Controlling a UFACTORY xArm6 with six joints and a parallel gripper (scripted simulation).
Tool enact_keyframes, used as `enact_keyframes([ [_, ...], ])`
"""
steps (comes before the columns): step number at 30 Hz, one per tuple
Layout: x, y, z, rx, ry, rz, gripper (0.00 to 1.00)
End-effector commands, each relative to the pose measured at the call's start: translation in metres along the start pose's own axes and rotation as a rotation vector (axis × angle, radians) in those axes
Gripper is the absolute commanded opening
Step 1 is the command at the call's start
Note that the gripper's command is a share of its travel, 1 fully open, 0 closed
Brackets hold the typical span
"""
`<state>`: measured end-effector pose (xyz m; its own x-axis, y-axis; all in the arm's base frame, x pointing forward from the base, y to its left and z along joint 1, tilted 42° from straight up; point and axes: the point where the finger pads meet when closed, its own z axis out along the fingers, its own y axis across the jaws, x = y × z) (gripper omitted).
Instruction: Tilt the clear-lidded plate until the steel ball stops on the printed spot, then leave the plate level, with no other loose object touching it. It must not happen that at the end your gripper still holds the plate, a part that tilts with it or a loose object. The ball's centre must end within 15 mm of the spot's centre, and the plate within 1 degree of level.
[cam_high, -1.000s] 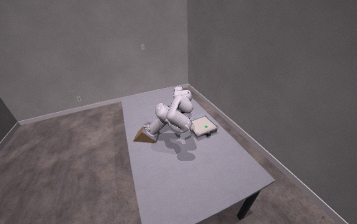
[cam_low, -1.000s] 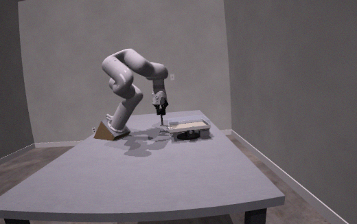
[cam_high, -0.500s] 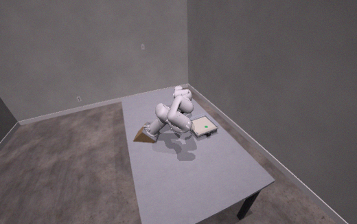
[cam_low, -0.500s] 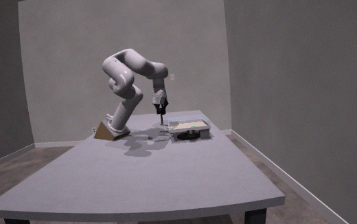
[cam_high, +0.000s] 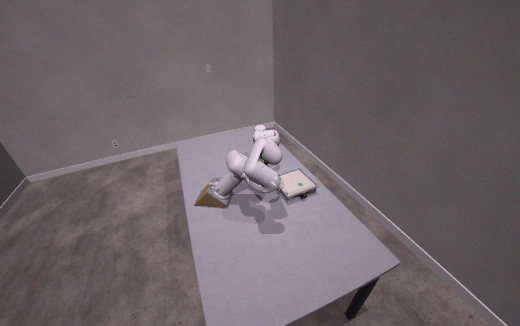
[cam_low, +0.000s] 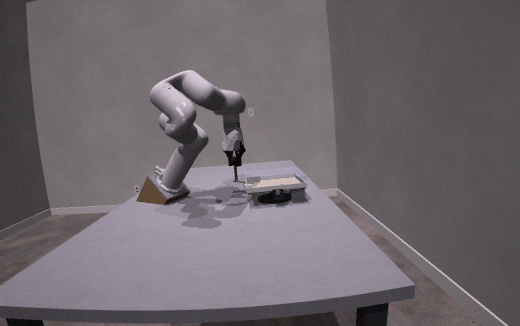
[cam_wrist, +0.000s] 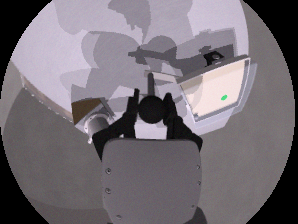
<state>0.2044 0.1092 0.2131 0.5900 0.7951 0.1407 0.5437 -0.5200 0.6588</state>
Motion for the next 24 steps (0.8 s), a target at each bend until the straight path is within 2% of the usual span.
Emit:
enact_keyframes([
  [1,0.0029,-0.0001,-0.0022,0.004,0.008,0.002,0.0],
  [24,-0.0001,0.0005,-0.0037,0.004,0.008,0.002,0.0],
])
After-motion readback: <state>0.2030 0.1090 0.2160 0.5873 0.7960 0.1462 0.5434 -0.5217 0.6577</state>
